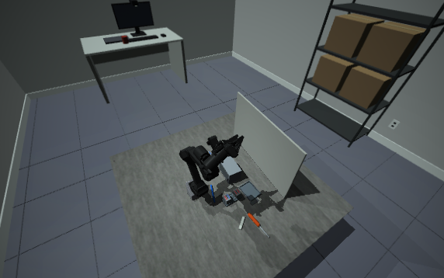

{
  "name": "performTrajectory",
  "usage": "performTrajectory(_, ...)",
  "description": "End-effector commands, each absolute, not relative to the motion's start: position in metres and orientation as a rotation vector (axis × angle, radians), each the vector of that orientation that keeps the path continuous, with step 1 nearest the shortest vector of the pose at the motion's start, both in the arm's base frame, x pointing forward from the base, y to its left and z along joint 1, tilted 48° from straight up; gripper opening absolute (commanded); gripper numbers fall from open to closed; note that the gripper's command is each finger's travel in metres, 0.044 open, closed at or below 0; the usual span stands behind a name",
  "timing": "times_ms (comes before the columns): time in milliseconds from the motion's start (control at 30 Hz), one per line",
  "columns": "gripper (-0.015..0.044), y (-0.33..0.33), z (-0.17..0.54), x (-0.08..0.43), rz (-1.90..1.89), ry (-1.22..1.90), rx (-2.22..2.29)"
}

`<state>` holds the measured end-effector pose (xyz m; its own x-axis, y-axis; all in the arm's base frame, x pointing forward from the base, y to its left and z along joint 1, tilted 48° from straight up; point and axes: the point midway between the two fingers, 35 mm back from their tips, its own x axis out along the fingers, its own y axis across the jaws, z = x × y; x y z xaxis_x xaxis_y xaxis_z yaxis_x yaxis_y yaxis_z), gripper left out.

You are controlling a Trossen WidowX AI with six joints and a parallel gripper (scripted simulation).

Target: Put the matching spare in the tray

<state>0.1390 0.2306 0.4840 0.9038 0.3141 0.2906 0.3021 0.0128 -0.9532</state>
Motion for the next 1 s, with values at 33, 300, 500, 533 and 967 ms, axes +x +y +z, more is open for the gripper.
performTrajectory(33, 0.044, 0.231, 0.484, 0.139, 0.01, -0.493, -1.579)
performTrajectory(300, 0.044, 0.225, 0.501, 0.127, 0.023, -0.556, -1.492)
performTrajectory(500, 0.044, 0.178, 0.567, 0.088, 0.064, -0.774, -1.103)
performTrajectory(533, 0.044, 0.168, 0.577, 0.083, 0.069, -0.801, -1.037)
performTrajectory(967, 0.044, 0.039, 0.642, 0.085, 0.09, -0.945, -0.35)
